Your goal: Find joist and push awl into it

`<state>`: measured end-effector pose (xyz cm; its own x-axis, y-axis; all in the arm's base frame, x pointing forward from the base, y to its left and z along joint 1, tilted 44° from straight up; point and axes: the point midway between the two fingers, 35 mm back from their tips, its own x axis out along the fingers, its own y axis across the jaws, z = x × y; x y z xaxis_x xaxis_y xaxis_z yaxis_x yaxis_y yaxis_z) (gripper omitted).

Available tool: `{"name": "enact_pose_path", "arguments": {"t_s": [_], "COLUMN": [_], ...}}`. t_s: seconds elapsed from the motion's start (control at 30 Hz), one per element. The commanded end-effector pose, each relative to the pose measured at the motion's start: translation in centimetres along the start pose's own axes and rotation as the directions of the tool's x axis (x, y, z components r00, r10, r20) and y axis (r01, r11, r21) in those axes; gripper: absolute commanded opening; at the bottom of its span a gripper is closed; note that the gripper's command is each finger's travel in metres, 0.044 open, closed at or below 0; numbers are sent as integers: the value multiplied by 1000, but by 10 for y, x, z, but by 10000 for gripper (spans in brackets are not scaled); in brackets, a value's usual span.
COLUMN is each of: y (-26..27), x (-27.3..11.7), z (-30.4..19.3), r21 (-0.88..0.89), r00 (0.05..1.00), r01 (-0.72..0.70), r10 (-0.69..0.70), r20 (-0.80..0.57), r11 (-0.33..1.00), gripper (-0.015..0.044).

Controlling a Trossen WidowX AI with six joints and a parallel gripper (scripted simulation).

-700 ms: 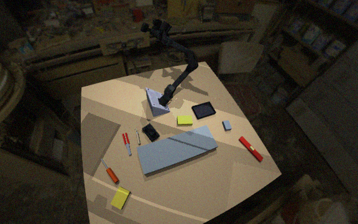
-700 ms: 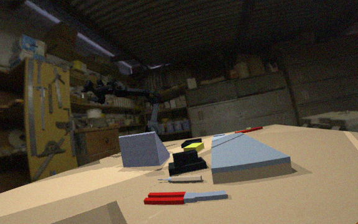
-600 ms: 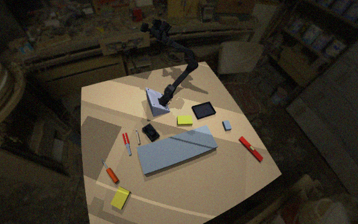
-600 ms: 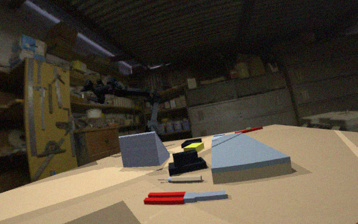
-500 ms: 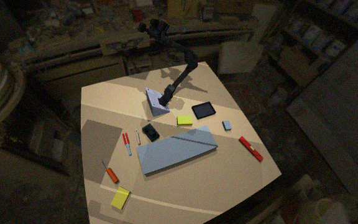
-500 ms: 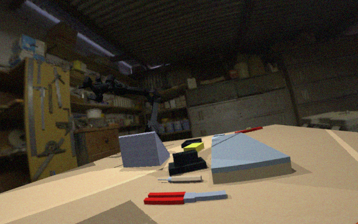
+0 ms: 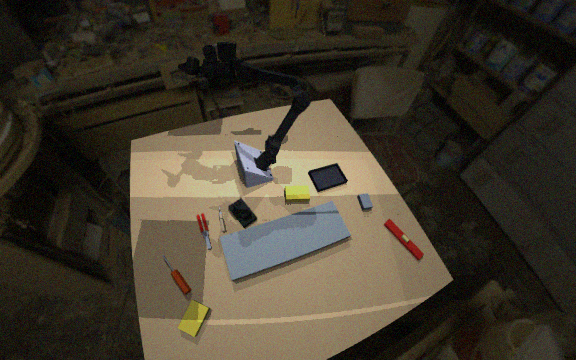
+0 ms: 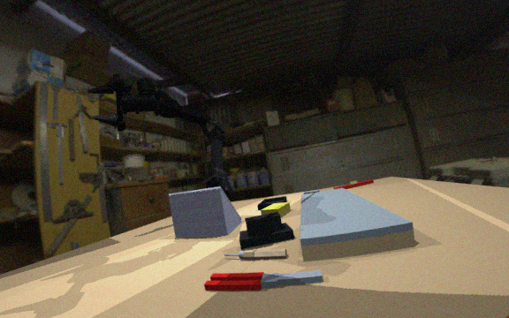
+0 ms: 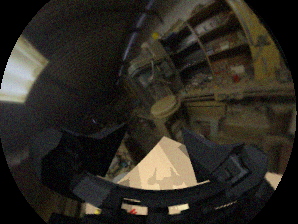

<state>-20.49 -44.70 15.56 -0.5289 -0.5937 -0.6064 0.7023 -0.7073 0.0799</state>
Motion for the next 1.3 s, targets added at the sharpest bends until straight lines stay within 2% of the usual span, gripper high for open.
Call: {"name": "enact_pose_path", "arguments": {"t_s": [0.0, 0.2, 0.37, 0.53, 0.7, 0.93, 1.13, 1.27], "y": [39, 99, 133, 149, 147, 112, 56, 40], "x": [0, -20, -50, -91, -139, -212, -276, -289], "z": [-50, -137, -213, -288, -359, -441, -492, -499], "r21": [17, 57, 69, 38, -47, -245, -426, -453], "r00": [989, 922, 828, 712, 587, 429, 324, 307], "r01": [-61, -116, -98, -29, 83, 287, 507, 560], "r10": [63, 129, 120, 48, -87, -353, -624, -682], "r20": [-135, -366, -549, -700, -805, -832, -711, -664], "r11": [998, 992, 993, 999, 995, 926, 749, 694], "gripper": [440, 440, 440, 440, 440, 440, 440, 440]}}
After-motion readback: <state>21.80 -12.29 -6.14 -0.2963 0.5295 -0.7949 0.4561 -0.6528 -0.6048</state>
